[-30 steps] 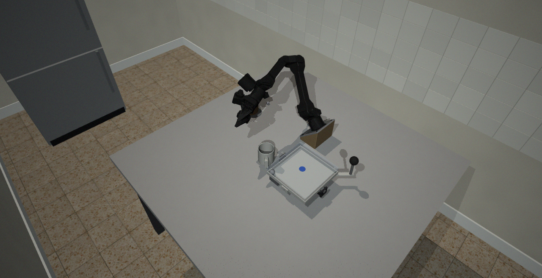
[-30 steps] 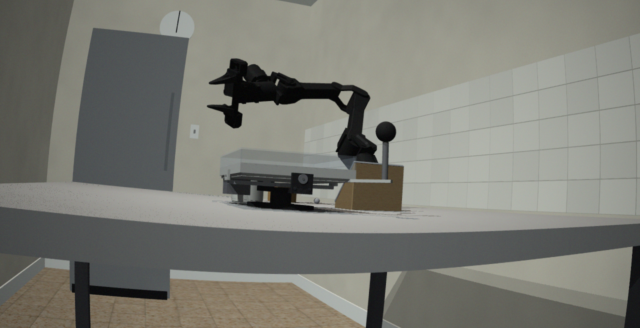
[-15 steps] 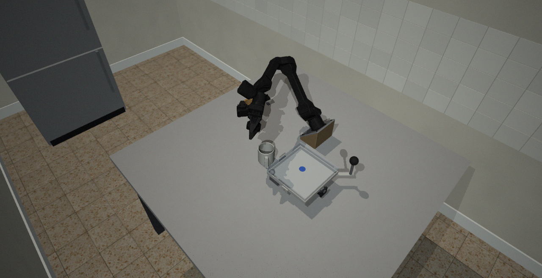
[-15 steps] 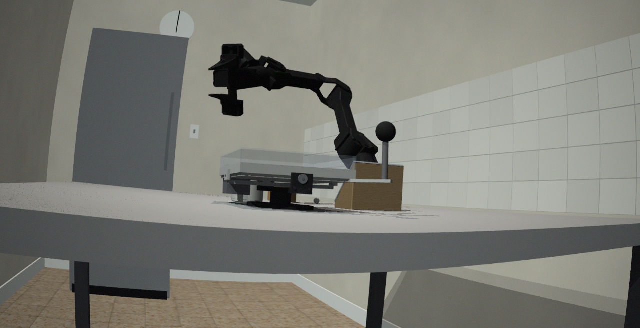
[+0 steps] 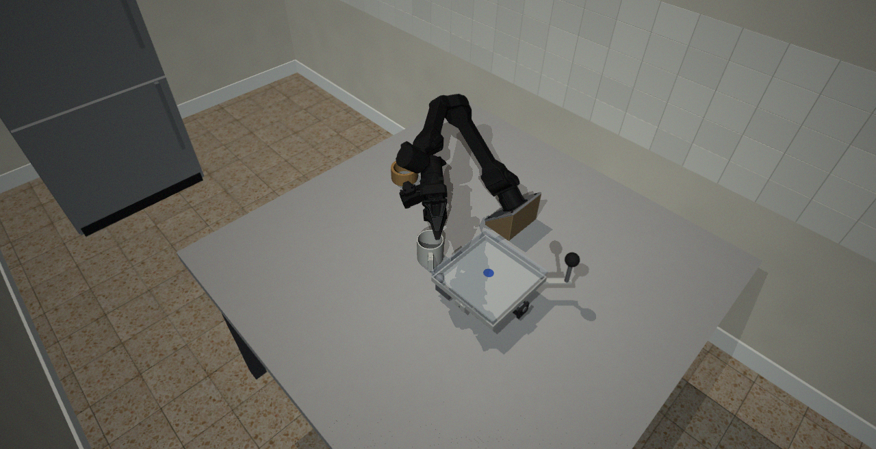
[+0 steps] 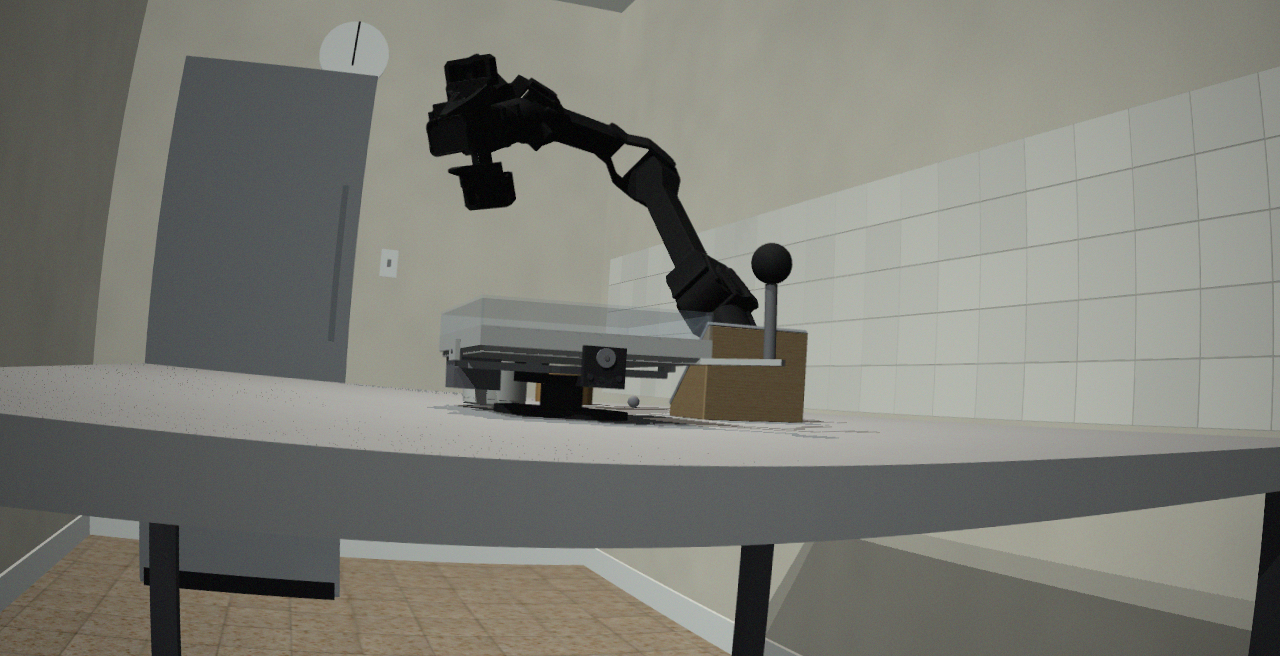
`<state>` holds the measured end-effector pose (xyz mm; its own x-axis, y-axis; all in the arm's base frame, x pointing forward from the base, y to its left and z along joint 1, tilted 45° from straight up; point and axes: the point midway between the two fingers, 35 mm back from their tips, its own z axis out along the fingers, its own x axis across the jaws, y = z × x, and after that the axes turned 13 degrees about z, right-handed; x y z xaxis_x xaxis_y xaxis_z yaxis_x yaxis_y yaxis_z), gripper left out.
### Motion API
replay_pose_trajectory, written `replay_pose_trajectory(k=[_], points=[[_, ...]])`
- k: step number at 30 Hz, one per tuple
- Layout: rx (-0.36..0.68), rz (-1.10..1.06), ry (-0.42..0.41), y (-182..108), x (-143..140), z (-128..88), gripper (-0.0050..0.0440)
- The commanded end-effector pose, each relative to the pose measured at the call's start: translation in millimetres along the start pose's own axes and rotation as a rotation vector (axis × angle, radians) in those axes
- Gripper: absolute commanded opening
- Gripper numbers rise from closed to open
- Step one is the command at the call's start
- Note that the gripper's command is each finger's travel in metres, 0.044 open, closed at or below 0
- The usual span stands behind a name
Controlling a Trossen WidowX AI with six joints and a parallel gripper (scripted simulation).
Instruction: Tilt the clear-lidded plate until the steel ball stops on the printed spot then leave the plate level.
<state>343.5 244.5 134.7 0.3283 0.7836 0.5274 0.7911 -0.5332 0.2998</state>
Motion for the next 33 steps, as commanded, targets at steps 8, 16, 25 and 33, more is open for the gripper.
replay_pose_trajectory(k=[8,16,25,33], points=[[0.110,0.060,-0.149,-55.8,2.6,31.4,0.0300],[0.176,0.099,-0.309,-112.9,-4.5,54.0,0.0300],[0.195,0.117,-0.421,-150.9,-13.5,65.3,0.0300],[0.185,0.130,-0.590,-206.2,-33.3,76.9,0.0300]])
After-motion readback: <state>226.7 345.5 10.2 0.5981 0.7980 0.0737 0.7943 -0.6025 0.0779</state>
